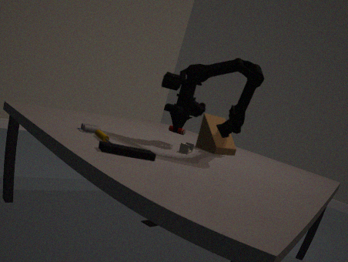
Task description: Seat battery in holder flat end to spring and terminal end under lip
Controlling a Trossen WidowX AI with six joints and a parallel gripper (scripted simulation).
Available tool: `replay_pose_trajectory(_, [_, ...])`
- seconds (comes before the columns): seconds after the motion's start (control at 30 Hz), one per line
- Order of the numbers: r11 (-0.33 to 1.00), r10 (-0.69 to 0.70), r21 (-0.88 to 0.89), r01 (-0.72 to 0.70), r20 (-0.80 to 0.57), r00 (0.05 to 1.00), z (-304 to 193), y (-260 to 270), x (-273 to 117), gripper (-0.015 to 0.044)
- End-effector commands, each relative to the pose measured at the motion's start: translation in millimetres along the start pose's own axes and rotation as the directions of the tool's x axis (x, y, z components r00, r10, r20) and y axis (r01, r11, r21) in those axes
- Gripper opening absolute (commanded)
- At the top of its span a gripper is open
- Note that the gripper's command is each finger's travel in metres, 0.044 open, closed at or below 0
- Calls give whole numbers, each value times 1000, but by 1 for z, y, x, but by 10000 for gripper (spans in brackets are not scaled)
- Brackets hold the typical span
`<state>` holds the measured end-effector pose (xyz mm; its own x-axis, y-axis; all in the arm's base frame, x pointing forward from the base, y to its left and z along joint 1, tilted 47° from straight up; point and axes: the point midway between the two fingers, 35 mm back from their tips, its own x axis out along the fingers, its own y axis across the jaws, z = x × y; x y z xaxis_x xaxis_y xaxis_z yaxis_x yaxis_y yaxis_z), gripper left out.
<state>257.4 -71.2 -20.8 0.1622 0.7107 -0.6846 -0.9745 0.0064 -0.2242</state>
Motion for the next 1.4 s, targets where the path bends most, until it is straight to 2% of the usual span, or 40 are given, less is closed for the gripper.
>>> replay_pose_trajectory(0.0, [988,0,152,1,-4,1000,8,-7,-4,72])
replay_pose_trajectory(0.33, [831,0,556,2,-3,1000,31,-22,-12,72])
replay_pose_trajectory(0.67, [518,-1,855,0,0,1000,57,-34,-19,72])
replay_pose_trajectory(0.97, [223,-2,975,1,-1,1000,77,-41,-24,72])
replay_pose_trajectory(1.17, [216,-5,976,4,-3,1000,77,-41,-23,72])
replay_pose_trajectory(1.37, [213,-73,977,17,-2,997,75,-44,-11,72])
